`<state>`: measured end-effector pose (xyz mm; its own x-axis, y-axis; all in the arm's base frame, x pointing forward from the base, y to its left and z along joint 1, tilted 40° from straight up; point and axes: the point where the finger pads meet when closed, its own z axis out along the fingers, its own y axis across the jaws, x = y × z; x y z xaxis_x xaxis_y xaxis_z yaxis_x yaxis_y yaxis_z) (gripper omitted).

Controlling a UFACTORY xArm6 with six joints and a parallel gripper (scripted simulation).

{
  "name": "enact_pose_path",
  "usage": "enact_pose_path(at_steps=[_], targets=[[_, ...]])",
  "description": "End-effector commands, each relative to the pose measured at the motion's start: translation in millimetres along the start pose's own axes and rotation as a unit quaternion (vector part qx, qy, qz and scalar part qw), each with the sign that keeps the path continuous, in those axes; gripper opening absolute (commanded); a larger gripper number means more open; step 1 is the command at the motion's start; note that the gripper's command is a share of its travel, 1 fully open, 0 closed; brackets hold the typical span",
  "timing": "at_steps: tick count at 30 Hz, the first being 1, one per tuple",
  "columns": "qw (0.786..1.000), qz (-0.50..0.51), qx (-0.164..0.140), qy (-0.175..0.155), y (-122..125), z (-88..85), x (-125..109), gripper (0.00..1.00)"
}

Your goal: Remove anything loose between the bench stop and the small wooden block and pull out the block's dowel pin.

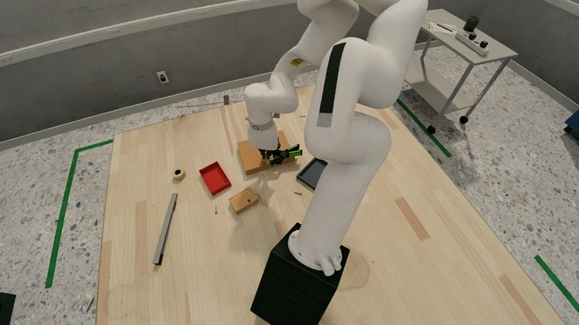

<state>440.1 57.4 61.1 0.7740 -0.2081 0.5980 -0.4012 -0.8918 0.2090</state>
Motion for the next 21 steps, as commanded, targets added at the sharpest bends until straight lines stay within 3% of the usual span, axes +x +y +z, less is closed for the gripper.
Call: enact_pose_path(at_steps=[1,8,21], targets=[[0.999,0.045,0.002,0.003,-0.7,-0.8,0.7,0.00],[0.997,0.082,0.002,0.003,-0.7,-1.1,0.7,0.00],[1.000,-0.003,0.001,0.003,-0.7,-1.5,0.7,0.00]])
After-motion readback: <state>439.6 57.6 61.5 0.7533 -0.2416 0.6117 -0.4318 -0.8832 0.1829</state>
